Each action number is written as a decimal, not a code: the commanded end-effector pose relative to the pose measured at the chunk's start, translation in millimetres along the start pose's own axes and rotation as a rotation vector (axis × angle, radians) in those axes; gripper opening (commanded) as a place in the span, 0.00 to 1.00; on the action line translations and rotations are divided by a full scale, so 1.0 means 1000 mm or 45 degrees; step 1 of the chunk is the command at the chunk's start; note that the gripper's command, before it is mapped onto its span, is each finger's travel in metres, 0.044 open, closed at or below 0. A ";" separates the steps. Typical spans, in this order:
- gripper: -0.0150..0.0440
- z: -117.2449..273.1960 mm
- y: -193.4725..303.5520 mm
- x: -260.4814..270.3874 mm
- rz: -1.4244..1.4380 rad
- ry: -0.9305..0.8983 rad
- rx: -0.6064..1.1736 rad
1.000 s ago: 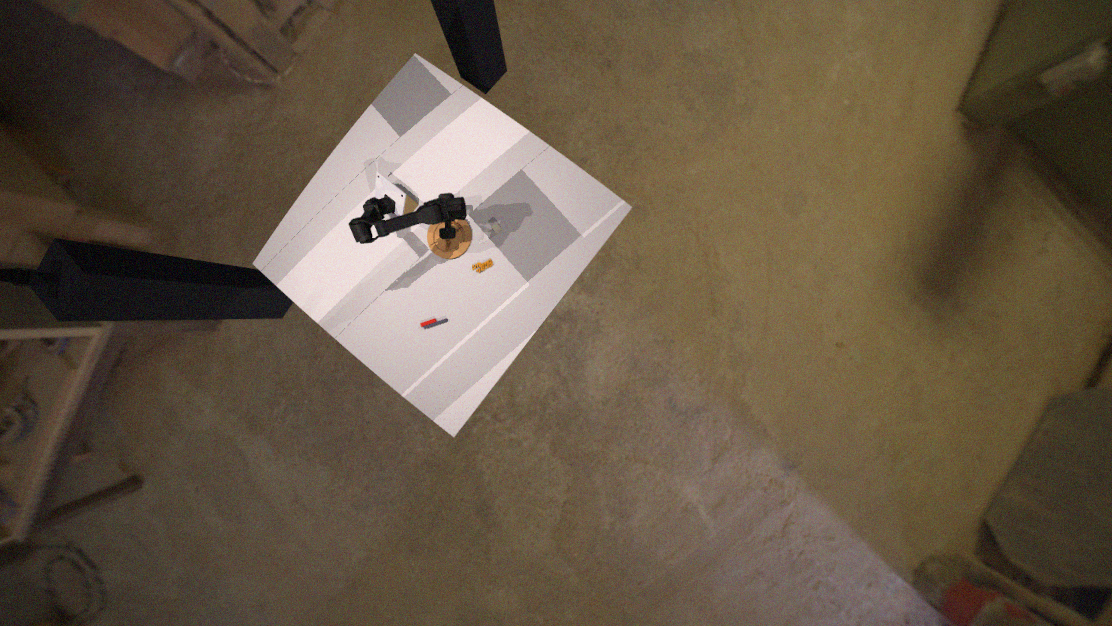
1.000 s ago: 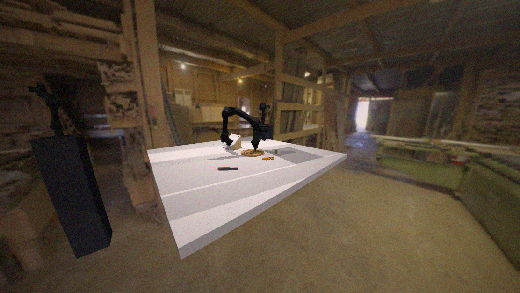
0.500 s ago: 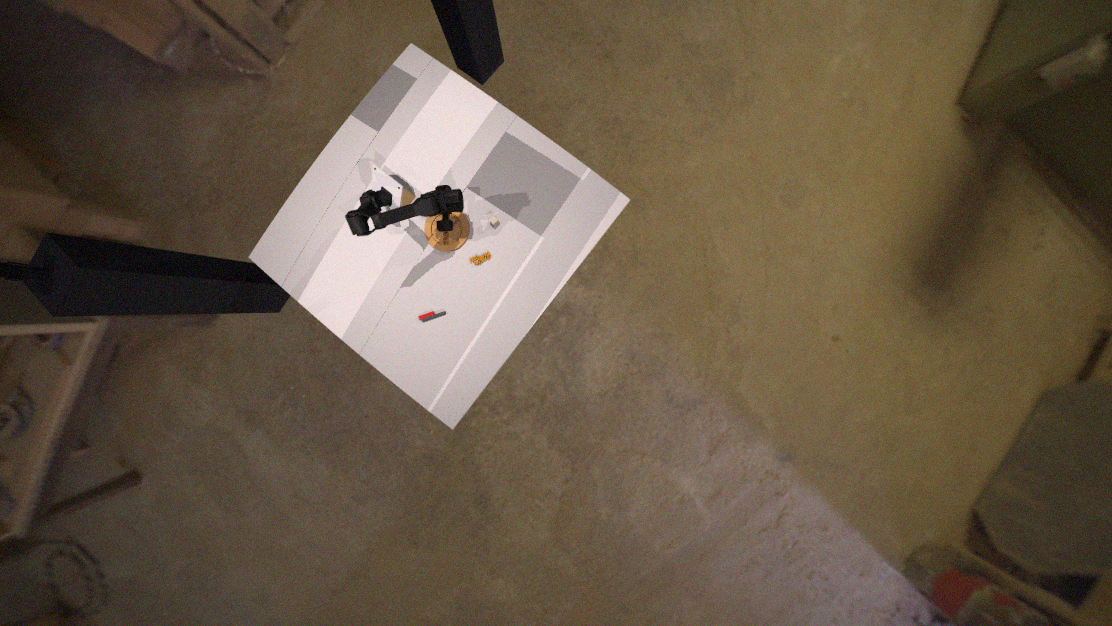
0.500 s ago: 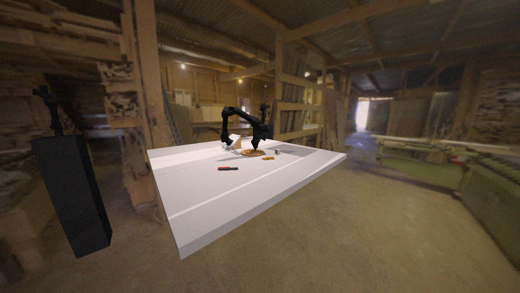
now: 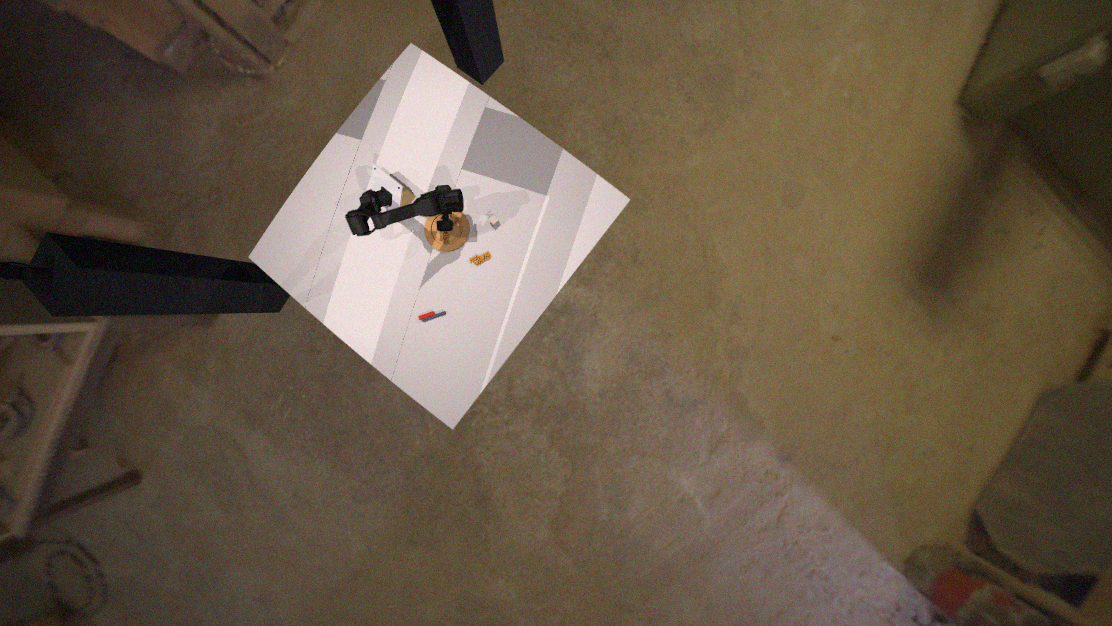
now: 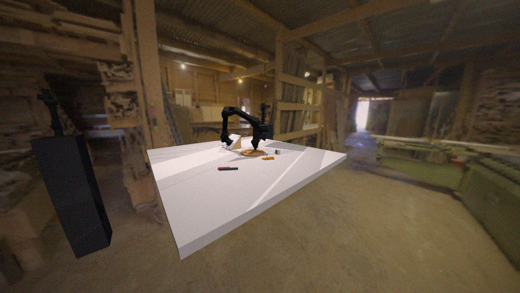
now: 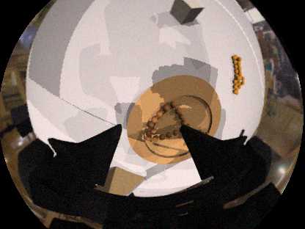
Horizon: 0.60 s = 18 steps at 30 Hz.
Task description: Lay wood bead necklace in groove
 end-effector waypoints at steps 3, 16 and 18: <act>1.00 0.000 0.000 0.001 -0.003 -0.007 0.001; 0.46 0.032 -0.027 -0.035 0.907 -0.005 -0.003; 0.46 0.032 -0.027 -0.035 0.907 -0.005 -0.003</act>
Point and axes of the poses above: the point midway between the two fingers, 35 mm back from their tips, its own z axis back along the fingers, its own x axis across the jaws, y = z × x, the point moved 1 cm from there along z, back along the fingers, and after that the axes turned 5 degrees about -z, right-handed, at the moved point
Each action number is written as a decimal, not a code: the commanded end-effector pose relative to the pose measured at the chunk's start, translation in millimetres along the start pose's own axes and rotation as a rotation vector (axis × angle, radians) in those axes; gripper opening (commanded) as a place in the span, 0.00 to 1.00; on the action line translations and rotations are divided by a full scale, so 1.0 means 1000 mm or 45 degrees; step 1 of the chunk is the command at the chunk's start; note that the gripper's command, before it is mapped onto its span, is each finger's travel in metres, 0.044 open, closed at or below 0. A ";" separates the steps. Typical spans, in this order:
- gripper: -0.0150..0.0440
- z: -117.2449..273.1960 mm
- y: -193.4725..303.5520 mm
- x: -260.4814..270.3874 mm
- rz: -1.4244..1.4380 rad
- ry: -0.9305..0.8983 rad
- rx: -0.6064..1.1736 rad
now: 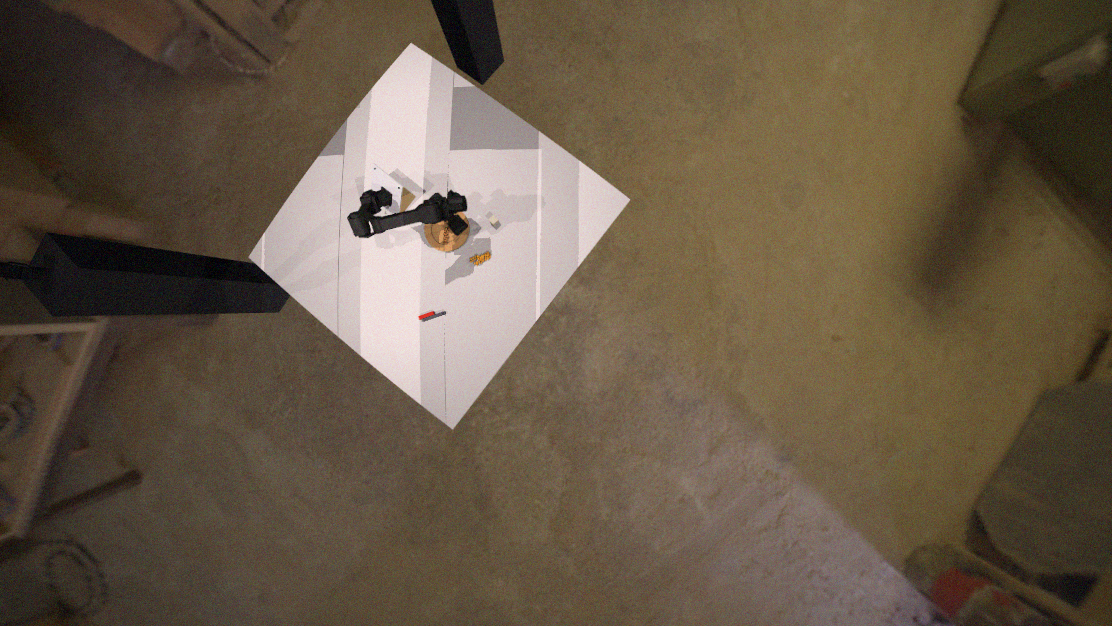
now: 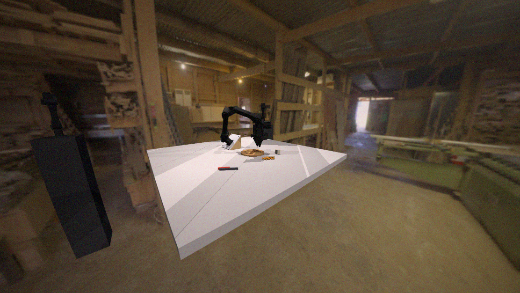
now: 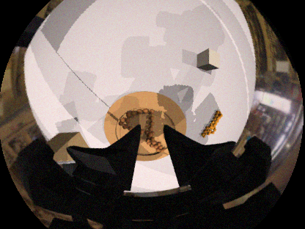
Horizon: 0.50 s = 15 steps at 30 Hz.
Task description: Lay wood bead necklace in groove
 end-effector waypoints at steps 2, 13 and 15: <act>0.46 0.001 0.001 -0.003 0.056 0.001 0.008; 0.46 -0.010 0.000 -0.003 0.050 0.003 -0.001; 0.46 -0.013 0.000 -0.003 0.051 0.003 0.000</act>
Point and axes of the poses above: the point midway between the two fingers, 35 mm back from their tips, its own z axis back along the fingers, its own x axis across the jaws, y = z × x, the point moved 1 cm from there along z, back along the fingers, and after that the axes turned 5 degrees about -z, right-handed, at the moved point
